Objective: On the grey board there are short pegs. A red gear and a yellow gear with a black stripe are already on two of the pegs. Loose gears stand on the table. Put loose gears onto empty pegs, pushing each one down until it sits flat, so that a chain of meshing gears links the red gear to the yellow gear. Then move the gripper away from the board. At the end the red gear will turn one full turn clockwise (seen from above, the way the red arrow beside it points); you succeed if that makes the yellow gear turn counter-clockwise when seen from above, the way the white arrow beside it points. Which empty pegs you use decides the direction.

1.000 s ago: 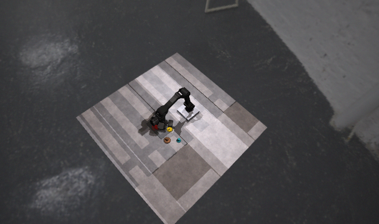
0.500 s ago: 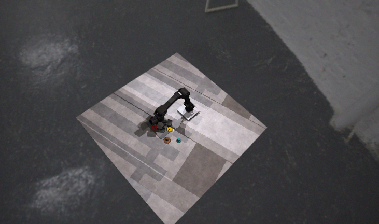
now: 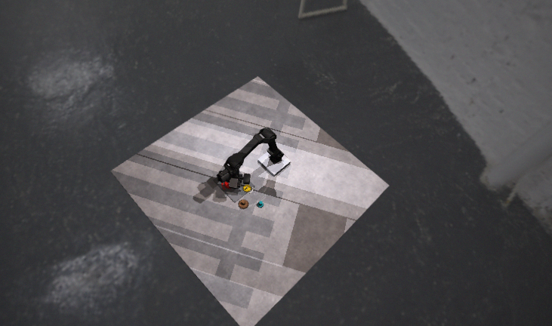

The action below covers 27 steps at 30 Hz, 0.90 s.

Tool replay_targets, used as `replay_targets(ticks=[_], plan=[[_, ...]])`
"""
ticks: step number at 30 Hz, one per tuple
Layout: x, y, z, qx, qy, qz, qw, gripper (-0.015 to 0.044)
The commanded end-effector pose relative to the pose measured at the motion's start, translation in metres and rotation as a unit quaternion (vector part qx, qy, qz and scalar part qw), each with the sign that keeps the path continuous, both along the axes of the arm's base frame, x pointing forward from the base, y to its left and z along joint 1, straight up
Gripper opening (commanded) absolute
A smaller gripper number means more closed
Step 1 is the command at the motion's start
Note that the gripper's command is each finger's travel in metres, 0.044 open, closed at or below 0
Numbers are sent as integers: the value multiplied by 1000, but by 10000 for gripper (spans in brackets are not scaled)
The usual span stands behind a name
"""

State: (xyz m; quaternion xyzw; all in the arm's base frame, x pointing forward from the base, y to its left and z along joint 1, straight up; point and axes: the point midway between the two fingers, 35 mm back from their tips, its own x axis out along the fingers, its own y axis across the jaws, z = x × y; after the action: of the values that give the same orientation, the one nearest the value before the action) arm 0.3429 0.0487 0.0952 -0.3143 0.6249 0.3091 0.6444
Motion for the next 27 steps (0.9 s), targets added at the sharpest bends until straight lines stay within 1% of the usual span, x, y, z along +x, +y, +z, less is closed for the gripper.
replay_targets(ticks=[1,7,13,17,27], plan=[[-1,0,-6,-2,1,39,999,0],[-1,-1,-15,-3,1,83,997,0],[0,-1,-23,-3,1,70,998,0],[0,0,-28,-2,1,38,999,0],[0,0,-43,2,2,-93,996,0]])
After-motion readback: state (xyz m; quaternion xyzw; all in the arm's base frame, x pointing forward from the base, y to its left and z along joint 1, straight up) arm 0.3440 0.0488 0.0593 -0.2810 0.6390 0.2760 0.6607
